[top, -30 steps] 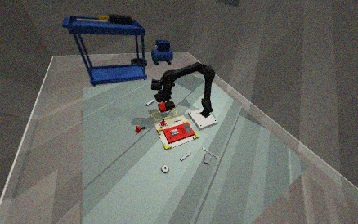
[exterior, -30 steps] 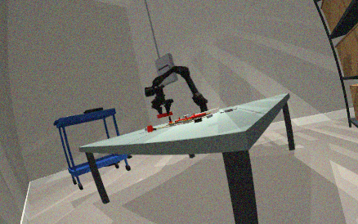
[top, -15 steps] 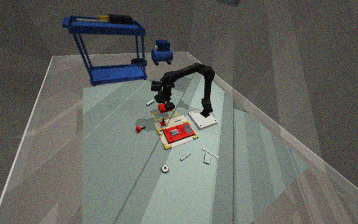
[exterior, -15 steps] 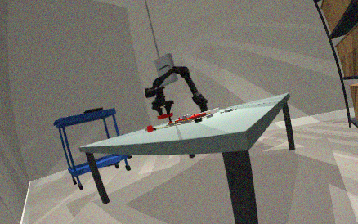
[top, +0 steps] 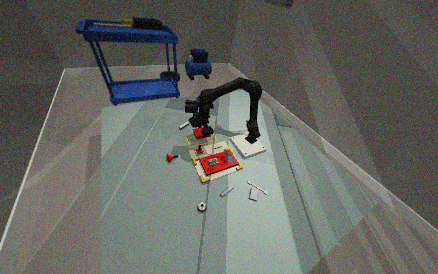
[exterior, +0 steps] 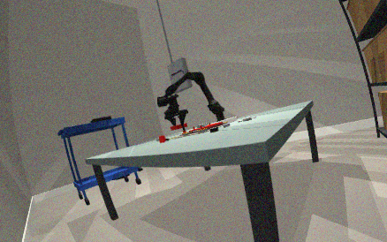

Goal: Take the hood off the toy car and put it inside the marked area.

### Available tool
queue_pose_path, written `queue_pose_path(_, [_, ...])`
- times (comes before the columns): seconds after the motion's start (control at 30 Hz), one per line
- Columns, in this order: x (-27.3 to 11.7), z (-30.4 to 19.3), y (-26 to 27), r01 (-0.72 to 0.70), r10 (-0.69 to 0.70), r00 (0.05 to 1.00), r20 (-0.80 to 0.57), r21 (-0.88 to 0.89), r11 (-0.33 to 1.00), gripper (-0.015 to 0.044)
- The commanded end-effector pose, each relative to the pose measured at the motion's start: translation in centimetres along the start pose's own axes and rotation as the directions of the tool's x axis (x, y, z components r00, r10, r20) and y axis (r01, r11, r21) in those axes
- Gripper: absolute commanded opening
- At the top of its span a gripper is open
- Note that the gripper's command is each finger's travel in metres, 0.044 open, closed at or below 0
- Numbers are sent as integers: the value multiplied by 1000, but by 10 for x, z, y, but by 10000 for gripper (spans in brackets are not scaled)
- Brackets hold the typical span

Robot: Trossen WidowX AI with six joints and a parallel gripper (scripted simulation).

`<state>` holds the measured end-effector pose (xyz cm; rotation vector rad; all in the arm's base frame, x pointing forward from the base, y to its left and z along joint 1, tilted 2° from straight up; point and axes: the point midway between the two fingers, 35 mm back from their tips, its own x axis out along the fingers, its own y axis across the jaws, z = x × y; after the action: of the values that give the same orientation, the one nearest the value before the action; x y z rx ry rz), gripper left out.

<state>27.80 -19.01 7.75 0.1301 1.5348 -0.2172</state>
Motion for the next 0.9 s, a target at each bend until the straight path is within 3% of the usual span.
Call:
queue_pose_path(0.0, [4, -2, 1, -4, 4, 1000, -6, -3, 1000, 0])
queue_pose_path(0.87, [19, -4, 2, -4, 4, 1000, -7, -3, 1000, 0])
